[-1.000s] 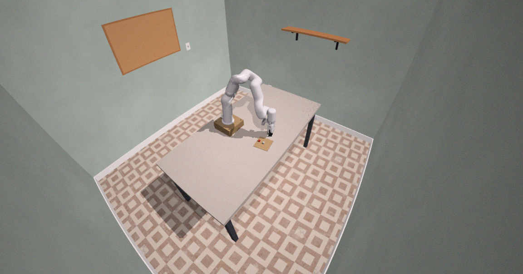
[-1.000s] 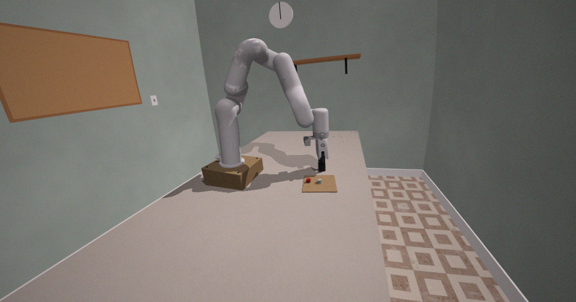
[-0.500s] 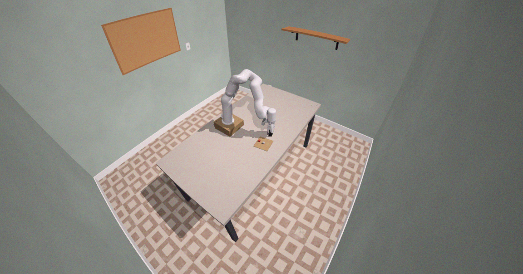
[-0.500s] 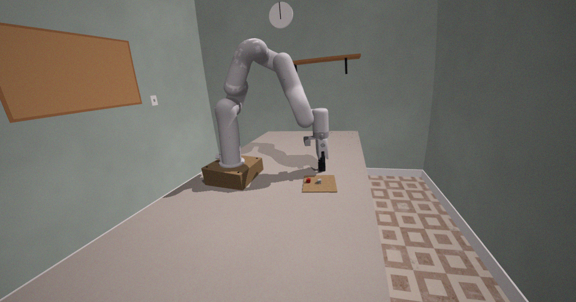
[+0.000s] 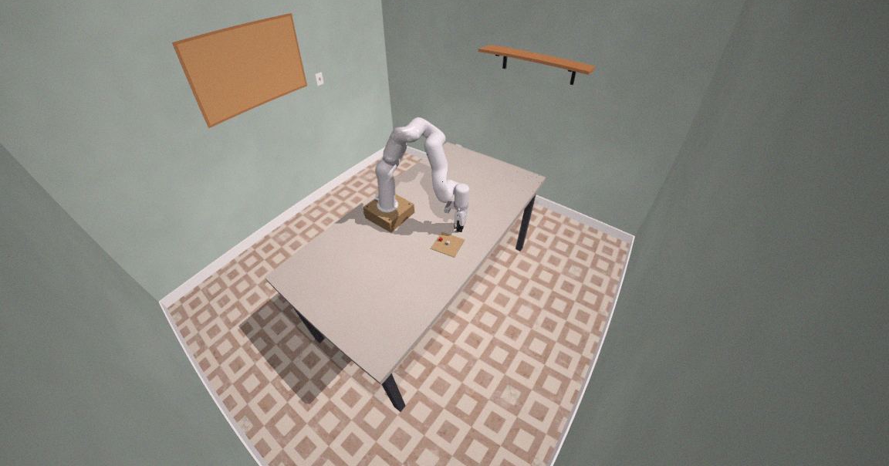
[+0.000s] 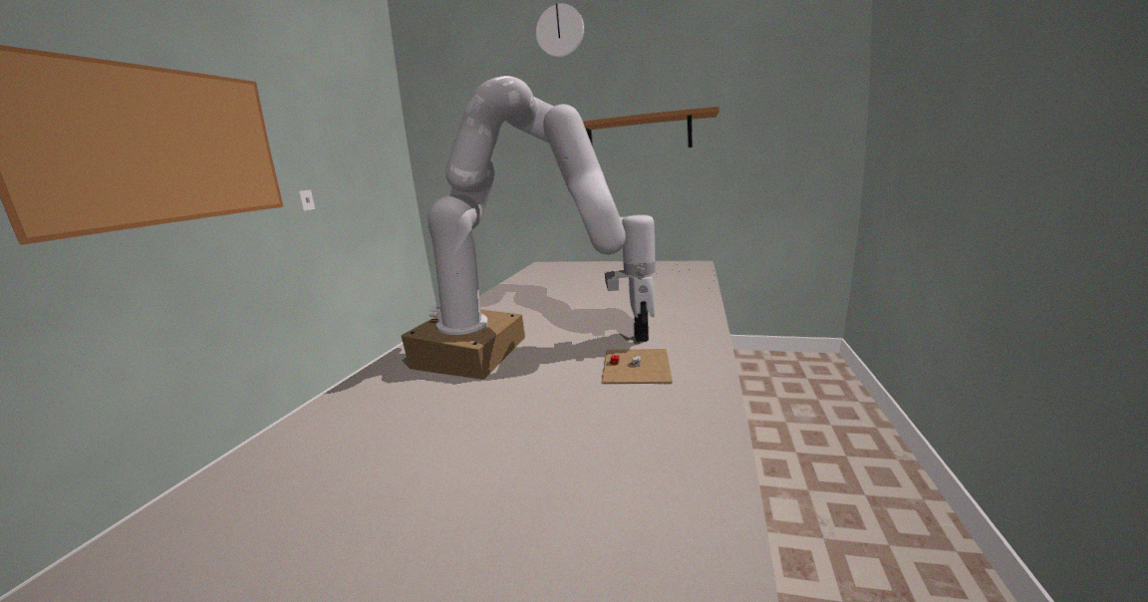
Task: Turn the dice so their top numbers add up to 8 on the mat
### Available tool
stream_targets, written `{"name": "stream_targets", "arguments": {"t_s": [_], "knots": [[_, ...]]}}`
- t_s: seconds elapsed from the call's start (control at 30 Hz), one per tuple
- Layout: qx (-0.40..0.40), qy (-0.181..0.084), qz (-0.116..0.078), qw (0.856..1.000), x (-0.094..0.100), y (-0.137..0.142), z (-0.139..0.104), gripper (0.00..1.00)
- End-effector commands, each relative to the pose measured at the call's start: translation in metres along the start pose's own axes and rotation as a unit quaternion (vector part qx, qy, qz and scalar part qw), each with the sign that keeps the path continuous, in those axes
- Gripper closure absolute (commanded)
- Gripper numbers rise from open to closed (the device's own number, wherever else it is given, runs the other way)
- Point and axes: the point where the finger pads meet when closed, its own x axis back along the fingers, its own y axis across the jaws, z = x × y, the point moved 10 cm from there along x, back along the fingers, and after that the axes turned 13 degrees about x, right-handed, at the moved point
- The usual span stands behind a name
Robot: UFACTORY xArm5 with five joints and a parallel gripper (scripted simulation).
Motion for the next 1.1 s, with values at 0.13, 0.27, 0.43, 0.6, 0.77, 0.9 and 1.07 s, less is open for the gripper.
{"name": "stream_targets", "arguments": {"t_s": [0.13,0.27,0.43,0.6,0.77,0.9,1.07], "knots": [[0.0,-0.002,0.0,1.0,0.033,-0.001,-0.001,0.89],[0.0,-0.002,0.0,1.0,0.056,-0.001,-0.001,0.89],[0.0,-0.002,0.0,1.0,0.084,-0.001,-0.001,0.89],[0.0,-0.002,0.0,1.0,0.1,-0.001,-0.001,0.89],[0.0,-0.002,0.0,1.0,0.1,-0.001,-0.001,0.89],[0.0,-0.002,0.0,1.0,0.1,-0.001,-0.001,0.89],[-0.051,0.0,0.005,0.999,0.101,-0.055,-0.001,0.89]]}}
